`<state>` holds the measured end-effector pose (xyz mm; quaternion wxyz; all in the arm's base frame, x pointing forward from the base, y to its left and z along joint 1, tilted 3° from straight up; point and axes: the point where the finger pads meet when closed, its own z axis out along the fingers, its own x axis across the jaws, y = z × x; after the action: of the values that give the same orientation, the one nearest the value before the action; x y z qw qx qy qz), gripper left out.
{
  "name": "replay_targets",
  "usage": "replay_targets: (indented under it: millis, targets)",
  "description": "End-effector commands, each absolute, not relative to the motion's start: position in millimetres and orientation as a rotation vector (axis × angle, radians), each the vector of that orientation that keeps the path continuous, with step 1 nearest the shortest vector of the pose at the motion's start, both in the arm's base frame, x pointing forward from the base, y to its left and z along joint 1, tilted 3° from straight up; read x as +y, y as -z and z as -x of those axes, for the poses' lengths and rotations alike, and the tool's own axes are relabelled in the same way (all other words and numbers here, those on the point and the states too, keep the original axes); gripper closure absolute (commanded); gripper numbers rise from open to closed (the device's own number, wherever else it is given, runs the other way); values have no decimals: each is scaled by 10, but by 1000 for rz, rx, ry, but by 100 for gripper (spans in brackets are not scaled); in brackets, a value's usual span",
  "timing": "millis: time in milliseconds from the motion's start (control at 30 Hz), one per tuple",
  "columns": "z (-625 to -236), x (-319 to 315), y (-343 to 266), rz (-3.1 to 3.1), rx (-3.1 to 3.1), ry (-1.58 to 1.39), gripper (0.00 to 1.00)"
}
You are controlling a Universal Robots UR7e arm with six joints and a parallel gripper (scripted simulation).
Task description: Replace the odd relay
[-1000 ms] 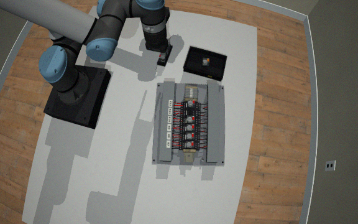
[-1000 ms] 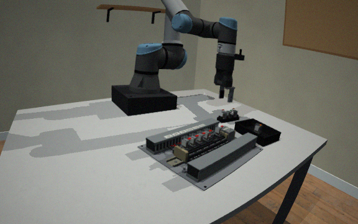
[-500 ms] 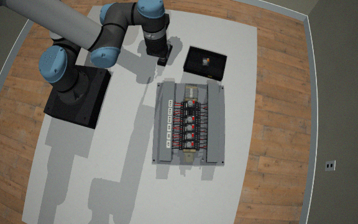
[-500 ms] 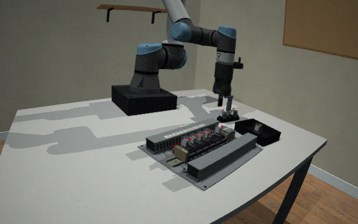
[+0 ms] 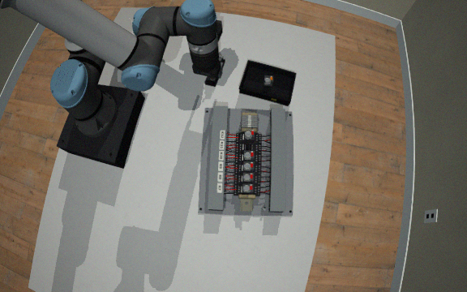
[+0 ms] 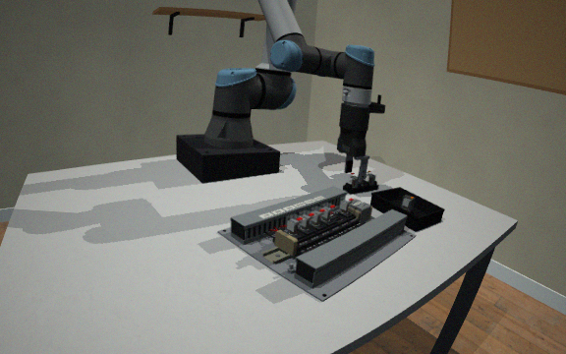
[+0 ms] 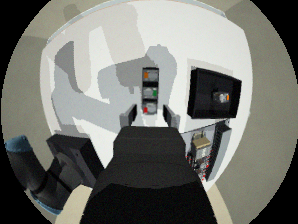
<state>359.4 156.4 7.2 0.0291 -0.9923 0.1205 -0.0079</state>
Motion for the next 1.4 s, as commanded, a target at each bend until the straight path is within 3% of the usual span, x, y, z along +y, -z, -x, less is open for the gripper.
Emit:
replay_targets:
  millis: [0, 1367]
  targets:
    - [-3602, 1565, -65, 3061, 372, 27, 0]
    - [-3595, 1560, -148, 3061, 372, 27, 0]
